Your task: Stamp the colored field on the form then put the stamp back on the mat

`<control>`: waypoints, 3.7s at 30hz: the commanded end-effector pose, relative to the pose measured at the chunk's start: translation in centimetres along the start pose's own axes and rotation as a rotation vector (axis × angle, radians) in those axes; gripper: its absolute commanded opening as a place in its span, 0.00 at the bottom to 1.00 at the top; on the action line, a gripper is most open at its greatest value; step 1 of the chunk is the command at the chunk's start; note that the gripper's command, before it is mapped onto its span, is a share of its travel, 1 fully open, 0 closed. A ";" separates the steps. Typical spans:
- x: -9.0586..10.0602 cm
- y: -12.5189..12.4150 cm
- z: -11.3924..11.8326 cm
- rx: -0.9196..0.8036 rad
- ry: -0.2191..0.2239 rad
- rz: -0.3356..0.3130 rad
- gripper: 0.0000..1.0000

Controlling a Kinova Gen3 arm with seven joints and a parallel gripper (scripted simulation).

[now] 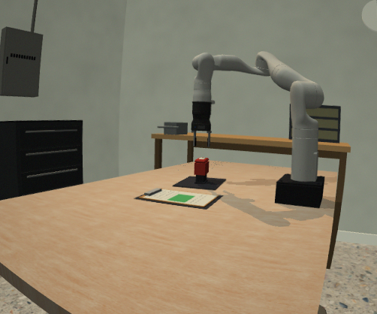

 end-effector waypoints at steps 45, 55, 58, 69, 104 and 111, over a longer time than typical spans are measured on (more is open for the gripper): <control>-2.7 -0.1 0.3 -0.009 0.004 0.000 1.00; -2.7 -0.1 0.3 -0.009 0.004 0.000 1.00; -2.7 -0.1 0.3 -0.009 0.004 0.000 1.00; -2.7 0.1 0.0 -0.012 0.004 -0.001 1.00; -2.7 0.0 0.0 -0.012 0.004 -0.001 1.00; -2.7 0.0 0.0 -0.012 0.004 -0.001 1.00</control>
Point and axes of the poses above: the point where the finger pads meet when closed, its own x axis back along the fingers, its own z axis across the jaws, y = z × x, the point moved 3 cm from there along x, back along the fingers, and after that the axes turned 3 degrees about x, right-handed, at the moved point
